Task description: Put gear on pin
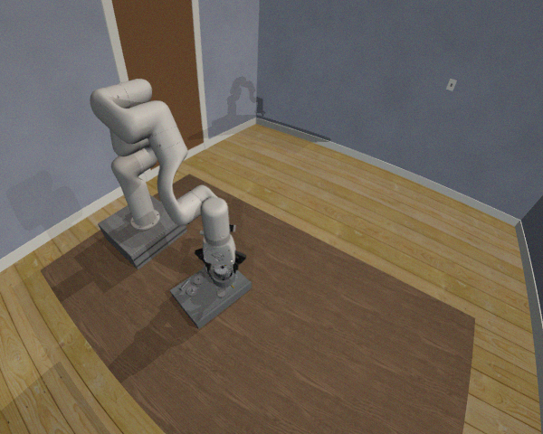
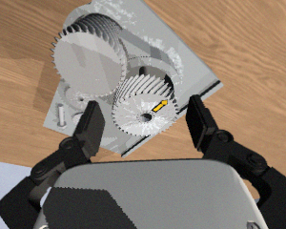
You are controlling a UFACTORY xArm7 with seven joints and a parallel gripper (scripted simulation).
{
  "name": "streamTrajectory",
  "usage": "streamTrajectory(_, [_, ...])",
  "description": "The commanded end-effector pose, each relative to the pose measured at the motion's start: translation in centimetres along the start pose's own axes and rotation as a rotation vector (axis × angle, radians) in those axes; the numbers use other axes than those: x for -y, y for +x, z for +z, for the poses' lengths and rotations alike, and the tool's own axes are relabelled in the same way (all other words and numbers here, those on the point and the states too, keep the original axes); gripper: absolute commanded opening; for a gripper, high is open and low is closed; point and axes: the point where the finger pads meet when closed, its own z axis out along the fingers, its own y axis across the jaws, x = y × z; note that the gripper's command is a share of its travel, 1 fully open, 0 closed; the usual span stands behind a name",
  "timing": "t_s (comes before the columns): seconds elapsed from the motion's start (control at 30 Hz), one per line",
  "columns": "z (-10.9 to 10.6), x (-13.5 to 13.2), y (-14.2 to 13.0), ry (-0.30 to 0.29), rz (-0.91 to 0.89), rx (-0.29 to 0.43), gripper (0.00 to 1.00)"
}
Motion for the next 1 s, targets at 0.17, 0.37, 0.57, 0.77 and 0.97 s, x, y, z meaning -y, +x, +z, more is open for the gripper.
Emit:
streamTrajectory(0.17, [-2.3, -0.2, -0.1, -0.005, 0.000, 0.002, 1.00])
streamTrajectory(0.37, [-3.0, -0.2, -0.1, -0.005, 0.000, 0.002, 1.00])
streamTrajectory(0.57, [-3.0, -0.2, -0.1, -0.005, 0.000, 0.002, 0.00])
streamTrajectory(0.77, [-3.0, -0.2, -0.1, -0.005, 0.000, 0.002, 0.00])
streamTrajectory(0.97, [-3.0, -0.2, -0.1, -0.005, 0.000, 0.002, 0.00])
